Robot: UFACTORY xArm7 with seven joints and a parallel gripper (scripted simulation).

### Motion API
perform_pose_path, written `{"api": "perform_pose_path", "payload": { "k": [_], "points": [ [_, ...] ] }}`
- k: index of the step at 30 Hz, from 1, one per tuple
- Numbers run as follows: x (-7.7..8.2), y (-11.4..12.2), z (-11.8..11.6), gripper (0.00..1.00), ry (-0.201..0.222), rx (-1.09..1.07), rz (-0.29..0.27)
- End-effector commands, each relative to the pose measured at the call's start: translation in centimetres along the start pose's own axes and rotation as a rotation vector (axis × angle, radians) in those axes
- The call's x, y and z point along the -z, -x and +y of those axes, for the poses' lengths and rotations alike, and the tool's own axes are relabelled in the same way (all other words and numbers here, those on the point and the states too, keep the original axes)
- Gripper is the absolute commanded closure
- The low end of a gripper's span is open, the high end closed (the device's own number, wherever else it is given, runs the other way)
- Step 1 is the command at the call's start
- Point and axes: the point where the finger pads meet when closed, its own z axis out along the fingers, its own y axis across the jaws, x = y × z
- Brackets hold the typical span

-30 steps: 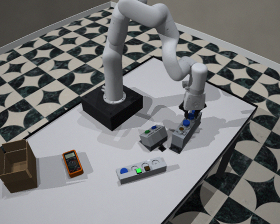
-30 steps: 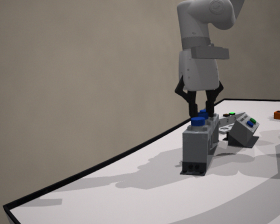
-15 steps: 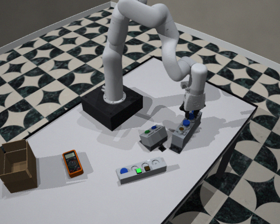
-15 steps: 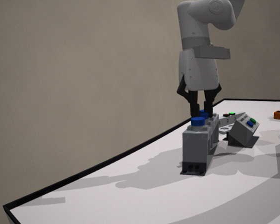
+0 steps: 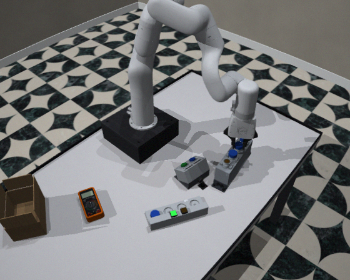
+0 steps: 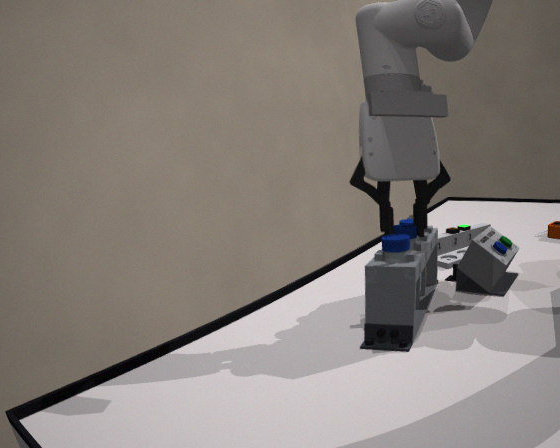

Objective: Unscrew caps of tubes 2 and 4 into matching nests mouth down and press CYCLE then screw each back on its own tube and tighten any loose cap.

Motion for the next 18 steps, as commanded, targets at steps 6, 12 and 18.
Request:
{"api": "perform_pose_path", "payload": {
  "k": [6,12,18],
  "points": [
    [0.12,-0.01,0.18,1.00,-0.001,-0.385,-0.020],
    [0.10,-0.01,0.18,1.00,0.002,-0.685,-0.020],
    [0.09,-0.01,0.18,1.00,0.004,-0.885,-0.020]
  ]
}}
